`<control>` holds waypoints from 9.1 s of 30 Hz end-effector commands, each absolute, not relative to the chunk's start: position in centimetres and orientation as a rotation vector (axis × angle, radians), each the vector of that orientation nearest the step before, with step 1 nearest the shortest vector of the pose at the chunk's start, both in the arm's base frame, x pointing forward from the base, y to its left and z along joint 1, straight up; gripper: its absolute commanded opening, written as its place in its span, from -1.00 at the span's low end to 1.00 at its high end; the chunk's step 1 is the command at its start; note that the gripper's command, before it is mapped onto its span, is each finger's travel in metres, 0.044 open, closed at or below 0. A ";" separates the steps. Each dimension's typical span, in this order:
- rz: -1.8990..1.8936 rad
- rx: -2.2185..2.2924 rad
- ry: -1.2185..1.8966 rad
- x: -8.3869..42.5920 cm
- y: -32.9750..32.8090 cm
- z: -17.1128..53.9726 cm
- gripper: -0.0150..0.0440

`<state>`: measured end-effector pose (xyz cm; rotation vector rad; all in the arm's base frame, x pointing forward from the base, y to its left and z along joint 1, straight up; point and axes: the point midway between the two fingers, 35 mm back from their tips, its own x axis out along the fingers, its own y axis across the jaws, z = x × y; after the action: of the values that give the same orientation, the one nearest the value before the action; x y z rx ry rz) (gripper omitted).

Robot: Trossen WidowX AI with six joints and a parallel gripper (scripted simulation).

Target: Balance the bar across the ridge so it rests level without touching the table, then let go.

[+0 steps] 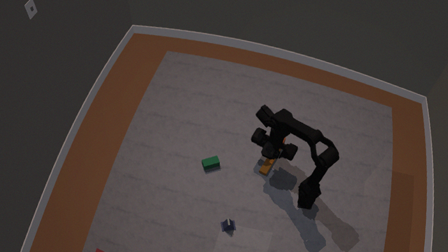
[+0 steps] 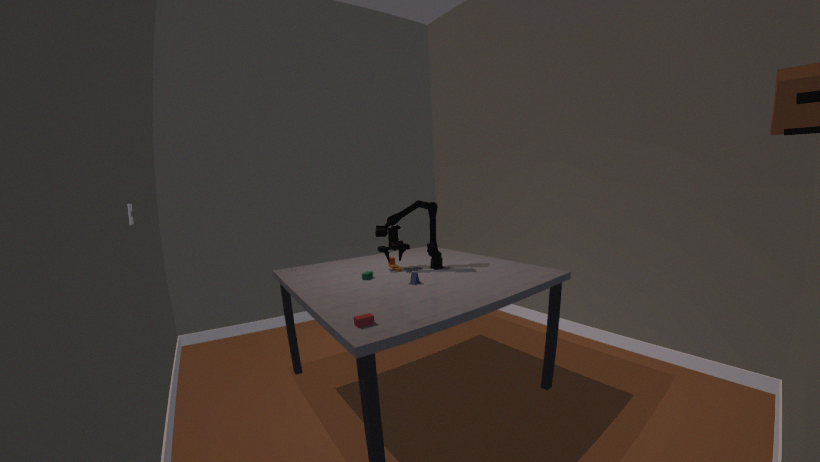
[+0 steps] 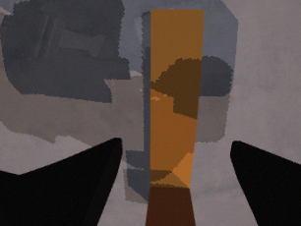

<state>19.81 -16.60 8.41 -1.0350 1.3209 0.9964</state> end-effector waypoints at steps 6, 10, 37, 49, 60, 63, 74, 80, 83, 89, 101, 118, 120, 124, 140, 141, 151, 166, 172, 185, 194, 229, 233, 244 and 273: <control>0.992 -1.030 1.318 19.7 -16.4 7.2 0.58; 0.992 -1.030 1.318 19.8 -16.5 6.8 0.58; 0.992 -1.030 1.318 19.8 -16.5 4.6 0.58; 0.995 -1.036 1.321 19.7 -16.5 4.7 -0.07; 0.995 -1.036 1.320 19.9 -16.6 5.5 -0.49; 0.994 -1.035 1.320 20.0 -16.7 6.3 -0.49; 0.993 -1.034 1.319 20.2 -16.9 9.0 -0.49; 0.993 -1.033 1.319 20.2 -16.8 10.6 -0.49; 0.992 -1.033 1.319 20.1 -16.8 11.4 -0.49; 0.992 -1.032 1.318 20.0 -16.7 12.9 -0.49; 0.992 -1.030 1.318 19.6 -16.3 15.9 -0.49; 0.910 -0.948 1.352 23.0 -13.7 16.2 -0.49; 0.899 -0.936 1.356 23.5 -13.3 16.2 -0.49; 0.877 -0.913 1.365 24.4 -12.4 16.3 -0.49; 0.788 -0.820 1.398 27.5 -8.5 16.6 -0.49; 0.783 -0.814 1.400 27.7 -8.3 16.6 -0.49; 0.727 -0.755 1.418 29.4 -5.4 16.7 -0.49; 0.645 -0.665 1.443 31.3 -0.7 16.8 -0.49; 0.612 -0.628 1.452 31.9 1.3 16.9 -0.49; 0.540 -0.548 1.471 32.6 5.8 16.9 -0.49; 0.490 -0.492 1.483 32.8 9.1 16.9 -0.49; 0.333 -0.316 1.515 31.5 19.1 16.1 -0.49; 0.333 -0.316 1.514 31.5 19.3 15.5 -0.49; 0.333 -0.315 1.514 31.6 19.2 13.7 -0.49; 0.333 -0.315 1.515 31.6 19.0 12.4 -0.49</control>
<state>31.61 19.00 12.39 -0.3186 1.5135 0.3310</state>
